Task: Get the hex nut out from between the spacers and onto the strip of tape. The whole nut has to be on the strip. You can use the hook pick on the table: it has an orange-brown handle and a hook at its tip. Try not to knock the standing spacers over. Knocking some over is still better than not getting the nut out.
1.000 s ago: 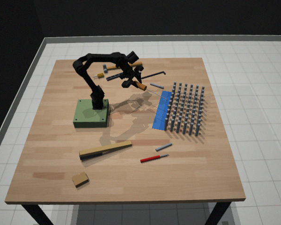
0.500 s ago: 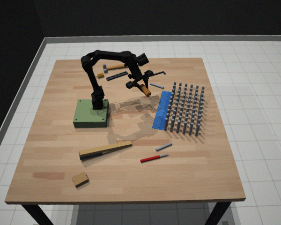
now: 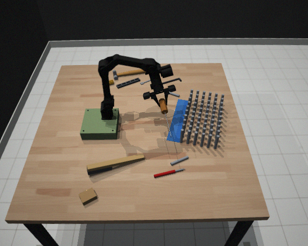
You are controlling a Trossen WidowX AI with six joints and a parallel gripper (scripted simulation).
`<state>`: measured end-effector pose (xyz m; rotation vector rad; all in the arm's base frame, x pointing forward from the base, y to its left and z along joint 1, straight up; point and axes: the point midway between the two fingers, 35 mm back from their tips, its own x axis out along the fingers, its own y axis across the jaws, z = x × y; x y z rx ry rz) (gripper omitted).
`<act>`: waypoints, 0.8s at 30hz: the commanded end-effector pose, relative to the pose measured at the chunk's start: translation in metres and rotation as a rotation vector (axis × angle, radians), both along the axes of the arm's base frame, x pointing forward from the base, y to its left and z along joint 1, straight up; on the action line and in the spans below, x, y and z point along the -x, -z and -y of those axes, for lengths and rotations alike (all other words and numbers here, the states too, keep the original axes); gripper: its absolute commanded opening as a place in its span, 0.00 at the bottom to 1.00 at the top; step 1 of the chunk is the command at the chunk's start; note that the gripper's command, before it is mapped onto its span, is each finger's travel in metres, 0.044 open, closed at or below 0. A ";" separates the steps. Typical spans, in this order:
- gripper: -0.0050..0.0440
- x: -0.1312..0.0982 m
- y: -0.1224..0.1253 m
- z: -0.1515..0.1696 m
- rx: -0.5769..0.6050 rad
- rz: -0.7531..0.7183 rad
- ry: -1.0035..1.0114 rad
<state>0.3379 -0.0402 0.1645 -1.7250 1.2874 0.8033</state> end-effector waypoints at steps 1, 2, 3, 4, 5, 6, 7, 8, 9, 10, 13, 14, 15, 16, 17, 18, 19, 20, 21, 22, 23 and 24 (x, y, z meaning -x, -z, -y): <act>0.00 -0.012 -0.014 0.023 0.007 0.034 0.124; 0.00 -0.013 -0.014 0.029 0.008 0.033 0.152; 0.00 -0.013 -0.014 0.029 0.008 0.033 0.152; 0.00 -0.013 -0.014 0.029 0.008 0.033 0.152; 0.00 -0.015 -0.014 0.034 0.009 0.033 0.180; 0.00 -0.016 -0.014 0.040 0.011 0.033 0.208; 0.00 -0.017 -0.014 0.046 0.012 0.032 0.236; 0.00 -0.018 -0.014 0.052 0.013 0.032 0.263; 0.00 -0.019 -0.014 0.057 0.015 0.032 0.291; 0.00 -0.020 -0.014 0.063 0.017 0.032 0.319; 0.00 -0.021 -0.014 0.081 0.022 0.032 0.402; 0.00 -0.022 -0.014 0.087 0.024 0.032 0.429; 0.00 -0.022 -0.013 0.093 0.026 0.032 0.457; 0.00 -0.022 -0.013 0.099 0.029 0.032 0.484; 0.00 -0.022 -0.013 0.106 0.031 0.032 0.511; 0.00 -0.022 -0.012 0.112 0.033 0.032 0.539; 0.00 -0.022 -0.012 0.118 0.036 0.032 0.566; 0.00 -0.022 -0.012 0.118 0.036 0.032 0.566; 0.00 -0.022 -0.012 0.118 0.036 0.032 0.566; 0.00 -0.022 -0.011 0.124 0.039 0.032 0.593; 0.00 -0.021 -0.011 0.130 0.042 0.032 0.620; 0.00 -0.021 -0.010 0.137 0.044 0.032 0.648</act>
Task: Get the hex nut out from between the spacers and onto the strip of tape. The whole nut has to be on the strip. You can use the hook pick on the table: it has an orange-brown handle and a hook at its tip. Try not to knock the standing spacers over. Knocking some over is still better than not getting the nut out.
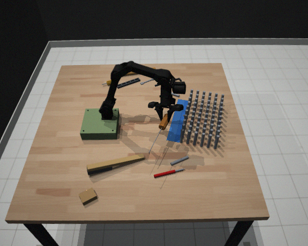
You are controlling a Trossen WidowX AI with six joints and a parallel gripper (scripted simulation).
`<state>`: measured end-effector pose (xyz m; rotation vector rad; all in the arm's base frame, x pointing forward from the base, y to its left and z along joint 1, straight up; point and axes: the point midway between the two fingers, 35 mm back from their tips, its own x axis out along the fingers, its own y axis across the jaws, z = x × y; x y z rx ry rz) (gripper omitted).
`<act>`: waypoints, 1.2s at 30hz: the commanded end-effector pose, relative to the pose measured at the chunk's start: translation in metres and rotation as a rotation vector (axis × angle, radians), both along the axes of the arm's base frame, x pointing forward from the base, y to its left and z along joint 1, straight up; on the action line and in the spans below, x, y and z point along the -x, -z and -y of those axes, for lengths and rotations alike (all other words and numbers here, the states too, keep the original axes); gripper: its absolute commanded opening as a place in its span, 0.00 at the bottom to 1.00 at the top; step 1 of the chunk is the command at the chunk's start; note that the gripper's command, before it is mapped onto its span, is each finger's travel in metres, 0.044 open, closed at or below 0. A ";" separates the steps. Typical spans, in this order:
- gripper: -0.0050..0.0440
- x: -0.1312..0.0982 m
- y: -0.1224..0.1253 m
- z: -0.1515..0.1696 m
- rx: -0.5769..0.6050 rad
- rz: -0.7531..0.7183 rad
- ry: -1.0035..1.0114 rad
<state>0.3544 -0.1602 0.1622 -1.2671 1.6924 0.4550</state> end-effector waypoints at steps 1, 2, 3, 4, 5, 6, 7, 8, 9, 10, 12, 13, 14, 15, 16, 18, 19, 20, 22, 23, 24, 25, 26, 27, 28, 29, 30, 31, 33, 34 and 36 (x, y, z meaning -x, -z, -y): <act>0.00 -0.003 -0.012 0.023 0.028 0.037 0.101; 0.00 -0.003 -0.011 0.029 0.032 0.036 0.128; 0.00 -0.002 -0.010 0.035 0.035 0.036 0.155; 0.00 -0.001 -0.010 0.042 0.038 0.036 0.182; 0.00 0.001 -0.009 0.048 0.042 0.035 0.209; 0.00 0.002 -0.008 0.054 0.045 0.035 0.235; 0.00 0.003 -0.007 0.060 0.049 0.034 0.262; 0.00 0.005 -0.006 0.067 0.053 0.034 0.289; 0.00 0.007 -0.005 0.073 0.057 0.033 0.315; 0.00 0.009 -0.004 0.079 0.061 0.033 0.342; 0.00 0.013 -0.002 0.091 0.069 0.032 0.395; 0.00 0.013 -0.002 0.091 0.069 0.032 0.395; 0.00 0.013 -0.002 0.091 0.069 0.032 0.395; 0.00 0.015 -0.001 0.097 0.073 0.031 0.417; 0.00 0.016 -0.001 0.101 0.076 0.031 0.436; 0.00 0.018 0.001 0.107 0.080 0.030 0.460; 0.00 0.019 0.001 0.108 0.081 0.030 0.466; 0.00 0.019 0.001 0.109 0.081 0.030 0.468; 0.00 0.019 0.002 0.109 0.081 0.029 0.468; 0.00 0.019 0.005 0.107 0.079 0.020 0.465; 0.00 0.020 0.001 0.107 0.082 0.033 0.465; 0.00 0.020 0.002 0.107 0.082 0.032 0.465; 0.00 0.019 0.004 0.107 0.081 0.031 0.465; 0.00 0.019 0.005 0.107 0.081 0.031 0.465; 0.00 0.018 0.007 0.108 0.081 0.031 0.465; 0.00 0.018 0.009 0.108 0.081 0.031 0.465; 0.00 0.018 0.009 0.108 0.081 0.031 0.465; 0.00 0.018 0.009 0.108 0.081 0.031 0.465; 0.00 0.017 0.012 0.108 0.081 0.030 0.465; 0.00 0.017 0.014 0.108 0.081 0.030 0.465; 0.00 0.016 0.017 0.109 0.081 0.029 0.465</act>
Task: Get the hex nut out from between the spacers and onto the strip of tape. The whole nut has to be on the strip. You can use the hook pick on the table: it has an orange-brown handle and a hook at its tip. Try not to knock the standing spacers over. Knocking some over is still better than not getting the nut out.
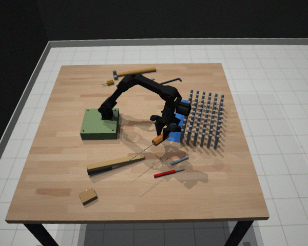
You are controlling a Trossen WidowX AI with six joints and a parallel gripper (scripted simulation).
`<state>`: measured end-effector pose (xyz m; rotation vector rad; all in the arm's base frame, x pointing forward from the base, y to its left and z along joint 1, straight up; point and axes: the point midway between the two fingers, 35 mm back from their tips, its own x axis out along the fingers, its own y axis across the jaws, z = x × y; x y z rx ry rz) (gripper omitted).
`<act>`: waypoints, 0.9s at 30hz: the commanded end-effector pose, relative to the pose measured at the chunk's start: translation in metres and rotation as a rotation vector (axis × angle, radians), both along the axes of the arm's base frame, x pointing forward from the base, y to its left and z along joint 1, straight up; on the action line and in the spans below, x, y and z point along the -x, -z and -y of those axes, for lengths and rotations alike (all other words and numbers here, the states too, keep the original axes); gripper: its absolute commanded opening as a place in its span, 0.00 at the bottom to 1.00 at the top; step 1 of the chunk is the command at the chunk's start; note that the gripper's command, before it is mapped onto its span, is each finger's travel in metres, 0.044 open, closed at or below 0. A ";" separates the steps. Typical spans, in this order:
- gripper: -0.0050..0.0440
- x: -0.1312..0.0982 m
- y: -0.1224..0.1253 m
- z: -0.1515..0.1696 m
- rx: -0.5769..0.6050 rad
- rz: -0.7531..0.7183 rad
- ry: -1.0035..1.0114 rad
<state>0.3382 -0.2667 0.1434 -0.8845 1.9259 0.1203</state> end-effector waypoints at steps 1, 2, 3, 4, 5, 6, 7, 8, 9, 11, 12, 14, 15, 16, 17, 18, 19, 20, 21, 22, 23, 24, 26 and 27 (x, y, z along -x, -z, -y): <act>0.00 0.000 0.000 0.002 0.020 0.012 0.009; 0.00 -0.001 0.002 0.002 0.020 0.012 0.009; 0.00 -0.001 0.004 0.002 0.019 0.011 0.009; 0.00 -0.001 0.006 0.003 0.019 0.011 0.009; 0.00 -0.002 0.007 0.003 0.019 0.011 0.009; 0.00 -0.002 0.009 0.003 0.019 0.010 0.009; 0.00 -0.002 0.011 0.003 0.019 0.010 0.009; 0.00 -0.002 0.012 0.003 0.019 0.010 0.009; 0.00 -0.003 0.014 0.003 0.019 0.010 0.009; 0.00 -0.003 0.016 0.003 0.018 0.009 0.009; 0.00 -0.003 0.016 0.003 0.018 0.009 0.009; 0.00 -0.003 0.019 0.004 0.018 0.009 0.009; 0.00 -0.004 0.021 0.004 0.018 0.009 0.009; 0.00 -0.004 0.023 0.004 0.018 0.008 0.009; 0.00 -0.004 0.025 0.004 0.018 0.008 0.009; 0.00 -0.004 0.026 0.004 0.018 0.008 0.009; 0.00 -0.004 0.028 0.004 0.018 0.008 0.009; 0.00 -0.005 0.030 0.004 0.017 0.007 0.009; 0.00 -0.005 0.032 0.004 0.017 0.007 0.009; 0.00 -0.005 0.033 0.004 0.017 0.007 0.009; 0.00 -0.005 0.035 0.004 0.017 0.007 0.009; 0.00 -0.005 0.037 0.004 0.017 0.006 0.009; 0.00 -0.006 0.040 0.005 0.017 0.006 0.009; 0.00 -0.006 0.042 0.005 0.017 0.006 0.009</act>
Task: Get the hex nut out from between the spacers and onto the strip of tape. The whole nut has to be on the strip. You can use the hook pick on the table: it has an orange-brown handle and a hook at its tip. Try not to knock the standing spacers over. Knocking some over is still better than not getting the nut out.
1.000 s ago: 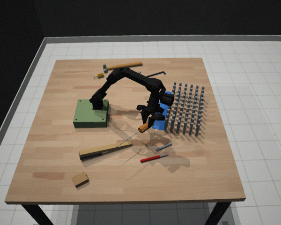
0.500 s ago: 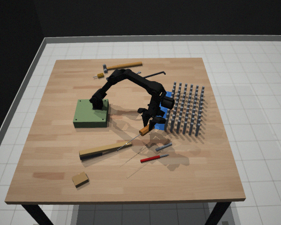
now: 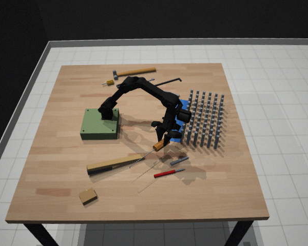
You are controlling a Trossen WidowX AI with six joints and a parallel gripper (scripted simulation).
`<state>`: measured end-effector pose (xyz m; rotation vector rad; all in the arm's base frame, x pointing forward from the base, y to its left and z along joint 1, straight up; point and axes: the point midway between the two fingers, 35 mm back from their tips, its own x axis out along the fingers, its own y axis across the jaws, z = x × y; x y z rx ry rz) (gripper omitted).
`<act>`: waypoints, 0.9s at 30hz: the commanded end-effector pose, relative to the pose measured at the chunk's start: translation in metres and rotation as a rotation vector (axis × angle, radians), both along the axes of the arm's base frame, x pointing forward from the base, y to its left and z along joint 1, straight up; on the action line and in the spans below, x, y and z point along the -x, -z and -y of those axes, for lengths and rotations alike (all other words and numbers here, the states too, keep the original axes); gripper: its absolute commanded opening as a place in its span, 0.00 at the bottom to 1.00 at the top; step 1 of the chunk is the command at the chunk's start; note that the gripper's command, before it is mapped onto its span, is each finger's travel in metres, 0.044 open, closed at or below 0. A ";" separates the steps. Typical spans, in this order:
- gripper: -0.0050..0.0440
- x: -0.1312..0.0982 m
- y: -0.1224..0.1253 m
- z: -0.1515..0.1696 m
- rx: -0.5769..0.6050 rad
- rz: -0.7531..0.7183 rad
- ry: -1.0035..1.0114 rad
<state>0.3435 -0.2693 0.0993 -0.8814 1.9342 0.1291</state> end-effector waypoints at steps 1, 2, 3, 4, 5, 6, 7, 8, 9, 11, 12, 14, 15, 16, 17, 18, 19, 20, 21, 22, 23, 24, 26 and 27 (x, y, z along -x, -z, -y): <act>0.00 0.000 -0.002 0.002 0.022 0.016 0.009; 0.00 0.000 -0.002 0.002 0.022 0.016 0.009; 0.00 -0.001 -0.004 0.002 0.025 0.023 0.009; 0.00 -0.001 -0.002 0.002 0.025 0.023 0.009; 0.00 -0.001 0.000 0.002 0.025 0.023 0.009; 0.00 -0.001 0.001 0.002 0.025 0.023 0.009; 0.00 -0.001 0.003 0.002 0.025 0.023 0.009; 0.00 -0.001 0.005 0.002 0.025 0.022 0.008; 0.00 -0.001 0.007 0.002 0.025 0.022 0.008; 0.00 -0.002 0.010 0.002 0.025 0.022 0.008; 0.00 -0.002 0.012 0.002 0.025 0.022 0.008; 0.00 -0.002 0.015 0.002 0.024 0.021 0.008; 0.00 -0.002 0.017 0.002 0.024 0.021 0.008; 0.00 -0.002 0.019 0.002 0.024 0.021 0.008; 0.00 -0.002 0.021 0.002 0.024 0.021 0.008; 0.00 -0.002 0.021 0.002 0.024 0.021 0.008; 0.00 -0.002 0.021 0.002 0.024 0.021 0.008; 0.00 -0.002 0.022 0.002 0.024 0.020 0.008; 0.00 -0.002 0.024 0.002 0.024 0.020 0.008; 0.00 -0.002 0.026 0.002 0.024 0.020 0.008; 0.00 -0.002 0.027 0.002 0.024 0.020 0.008; 0.00 -0.002 0.029 0.002 0.024 0.020 0.008; 0.00 -0.002 0.033 0.002 0.023 0.019 0.008; 0.00 -0.002 0.034 0.002 0.023 0.019 0.008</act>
